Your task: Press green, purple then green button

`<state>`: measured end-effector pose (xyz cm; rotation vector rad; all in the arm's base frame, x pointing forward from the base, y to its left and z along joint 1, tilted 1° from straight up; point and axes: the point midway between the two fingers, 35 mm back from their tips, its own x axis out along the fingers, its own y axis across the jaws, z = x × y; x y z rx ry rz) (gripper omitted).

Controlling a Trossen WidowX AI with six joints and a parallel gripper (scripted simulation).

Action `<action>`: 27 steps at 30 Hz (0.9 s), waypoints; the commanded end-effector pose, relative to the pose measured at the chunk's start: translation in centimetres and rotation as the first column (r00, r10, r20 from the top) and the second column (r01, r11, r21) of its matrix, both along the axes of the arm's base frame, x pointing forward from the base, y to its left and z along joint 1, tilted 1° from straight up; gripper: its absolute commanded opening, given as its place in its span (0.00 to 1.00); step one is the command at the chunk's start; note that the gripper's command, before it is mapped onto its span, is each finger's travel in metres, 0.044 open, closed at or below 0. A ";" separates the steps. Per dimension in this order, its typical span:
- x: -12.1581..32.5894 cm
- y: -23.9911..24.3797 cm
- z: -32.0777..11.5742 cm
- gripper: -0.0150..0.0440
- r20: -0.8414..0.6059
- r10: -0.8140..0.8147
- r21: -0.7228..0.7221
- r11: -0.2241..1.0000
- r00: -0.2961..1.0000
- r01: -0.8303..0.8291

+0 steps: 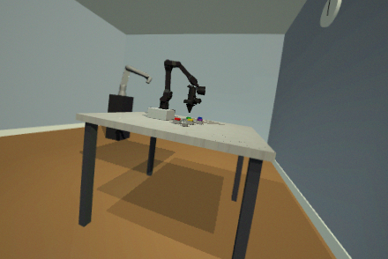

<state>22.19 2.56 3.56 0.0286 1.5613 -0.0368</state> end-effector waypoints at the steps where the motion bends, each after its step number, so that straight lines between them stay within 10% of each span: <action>1: -0.1 0.0 -1.3 0.29 0.007 -0.004 -0.002 1.000 1.000 0.004; 27: 0.0 -0.1 -4.7 0.29 0.007 -0.004 -0.002 1.000 1.000 0.004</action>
